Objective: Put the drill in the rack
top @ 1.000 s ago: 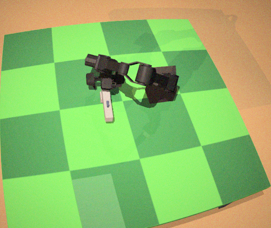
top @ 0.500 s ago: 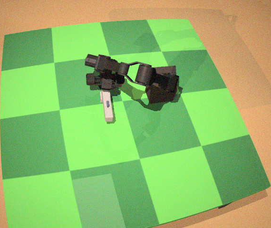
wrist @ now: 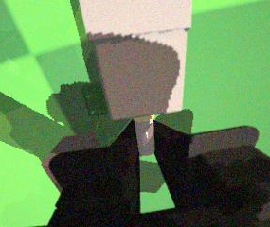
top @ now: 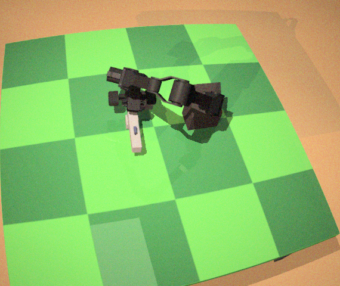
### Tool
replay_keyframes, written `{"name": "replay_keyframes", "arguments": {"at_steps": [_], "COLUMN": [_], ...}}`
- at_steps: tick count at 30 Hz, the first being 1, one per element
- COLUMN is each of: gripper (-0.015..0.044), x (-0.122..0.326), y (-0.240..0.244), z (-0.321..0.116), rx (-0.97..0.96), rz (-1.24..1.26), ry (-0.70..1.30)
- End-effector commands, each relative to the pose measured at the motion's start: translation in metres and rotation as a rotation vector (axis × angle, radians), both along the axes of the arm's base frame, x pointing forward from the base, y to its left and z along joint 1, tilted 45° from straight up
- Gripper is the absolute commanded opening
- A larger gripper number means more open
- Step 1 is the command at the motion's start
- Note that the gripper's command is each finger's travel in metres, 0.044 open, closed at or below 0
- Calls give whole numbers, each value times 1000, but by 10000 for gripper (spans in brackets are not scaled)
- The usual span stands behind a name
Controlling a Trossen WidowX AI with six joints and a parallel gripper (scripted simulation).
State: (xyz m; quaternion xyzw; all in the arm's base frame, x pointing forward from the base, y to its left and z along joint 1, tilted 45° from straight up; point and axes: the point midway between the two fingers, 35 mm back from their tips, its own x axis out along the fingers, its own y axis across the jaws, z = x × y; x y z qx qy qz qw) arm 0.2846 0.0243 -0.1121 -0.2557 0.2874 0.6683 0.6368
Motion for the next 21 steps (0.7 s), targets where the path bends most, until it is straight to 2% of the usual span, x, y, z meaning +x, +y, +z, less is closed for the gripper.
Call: {"name": "replay_keyframes", "arguments": {"at_steps": [1,21], "gripper": [0,0], "x": [1,1], "y": [-3,-23], "z": [-3,-24], "rx": [2,0], "rz": [3,3], "ry": [-2,-3]}}
